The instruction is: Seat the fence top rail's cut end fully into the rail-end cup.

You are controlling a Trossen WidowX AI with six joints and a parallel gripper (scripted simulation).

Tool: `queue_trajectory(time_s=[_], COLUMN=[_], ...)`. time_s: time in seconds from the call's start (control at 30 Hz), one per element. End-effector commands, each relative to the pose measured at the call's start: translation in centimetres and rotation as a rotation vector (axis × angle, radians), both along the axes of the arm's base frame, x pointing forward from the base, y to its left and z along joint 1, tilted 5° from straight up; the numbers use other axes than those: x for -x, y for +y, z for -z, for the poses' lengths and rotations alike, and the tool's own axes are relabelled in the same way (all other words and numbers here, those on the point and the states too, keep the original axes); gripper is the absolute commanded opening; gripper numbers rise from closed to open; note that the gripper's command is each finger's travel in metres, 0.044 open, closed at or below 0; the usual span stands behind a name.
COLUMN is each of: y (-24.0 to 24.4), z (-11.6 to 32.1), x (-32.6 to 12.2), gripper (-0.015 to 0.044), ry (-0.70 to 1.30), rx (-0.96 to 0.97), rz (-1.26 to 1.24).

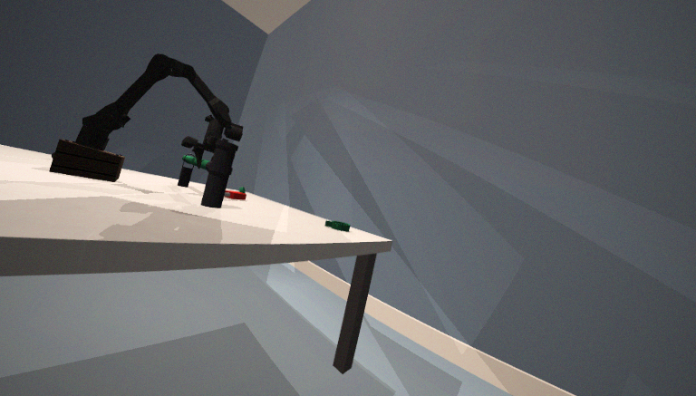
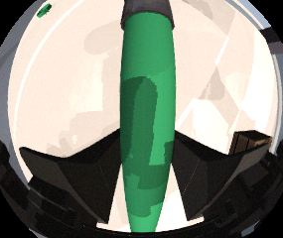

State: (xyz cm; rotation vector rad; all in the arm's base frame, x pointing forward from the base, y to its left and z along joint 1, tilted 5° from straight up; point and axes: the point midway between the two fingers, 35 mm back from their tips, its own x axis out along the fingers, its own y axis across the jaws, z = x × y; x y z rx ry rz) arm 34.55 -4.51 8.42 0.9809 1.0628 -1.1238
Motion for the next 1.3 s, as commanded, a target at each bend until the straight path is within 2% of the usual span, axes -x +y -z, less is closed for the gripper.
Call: queue_trajectory(time_s=[0.0, 0.3, 0.43, 0.57, 0.8, 1.27], y=[0.0, 2.3, 3.8, 3.9, 4.7, 4.7], z=[0.0, -2.4, -4.0, -3.8, -8.5, -8.5], x=[0.0, 0.5, 1.0, 0.9, 1.9, 1.9], gripper=[0.021, 0.044, 0.044, 0.044, 0.044, 0.044], ry=[-0.001, -0.001, 0.0, 0.002, 0.002, 0.002], rx=[0.0, -0.003, -0.004, -0.008, -0.009, -0.009], rz=[0.0, 0.0, -0.001, -0.011, -0.011, -0.011])
